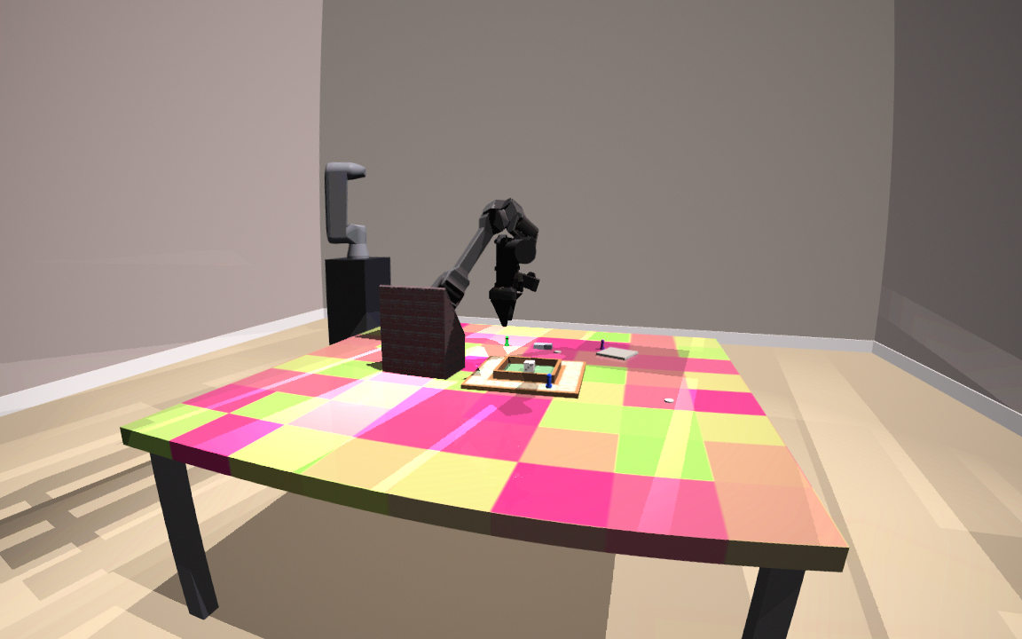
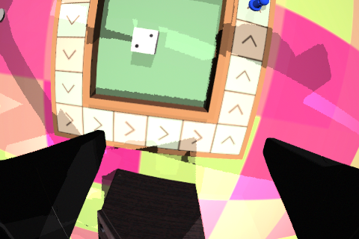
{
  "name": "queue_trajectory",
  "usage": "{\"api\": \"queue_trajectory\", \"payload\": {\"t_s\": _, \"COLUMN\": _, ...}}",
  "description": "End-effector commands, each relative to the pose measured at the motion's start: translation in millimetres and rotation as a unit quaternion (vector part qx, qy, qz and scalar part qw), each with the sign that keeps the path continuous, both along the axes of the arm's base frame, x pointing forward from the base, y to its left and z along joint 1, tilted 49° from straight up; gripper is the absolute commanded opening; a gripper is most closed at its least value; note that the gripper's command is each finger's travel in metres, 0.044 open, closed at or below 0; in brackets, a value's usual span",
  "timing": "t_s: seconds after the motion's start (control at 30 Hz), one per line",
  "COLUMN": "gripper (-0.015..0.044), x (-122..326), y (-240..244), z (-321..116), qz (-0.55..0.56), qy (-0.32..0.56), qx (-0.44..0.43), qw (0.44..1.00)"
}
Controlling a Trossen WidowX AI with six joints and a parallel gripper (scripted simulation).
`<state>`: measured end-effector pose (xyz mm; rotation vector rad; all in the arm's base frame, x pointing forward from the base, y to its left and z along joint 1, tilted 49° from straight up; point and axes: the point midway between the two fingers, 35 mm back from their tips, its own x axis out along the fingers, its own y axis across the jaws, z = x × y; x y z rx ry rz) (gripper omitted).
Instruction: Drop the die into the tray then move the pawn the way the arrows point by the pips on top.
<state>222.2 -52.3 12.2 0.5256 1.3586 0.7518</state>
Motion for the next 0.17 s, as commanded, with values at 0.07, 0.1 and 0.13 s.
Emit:
{"api": "queue_trajectory", "payload": {"t_s": 0.07, "gripper": 0.044, "x": 3.6, "y": 0.5, "z": -1.7, "qz": 0.003, "qy": -0.001, "qx": 0.005, "qw": 1.0}}
{"api": "queue_trajectory", "payload": {"t_s": 0.1, "gripper": 0.044, "x": 3.6, "y": 0.5, "z": -1.7, "qz": 0.003, "qy": -0.001, "qx": 0.005, "qw": 1.0}}
{"api": "queue_trajectory", "payload": {"t_s": 0.13, "gripper": 0.044, "x": 3.6, "y": 0.5, "z": -1.7, "qz": 0.003, "qy": -0.001, "qx": 0.005, "qw": 1.0}}
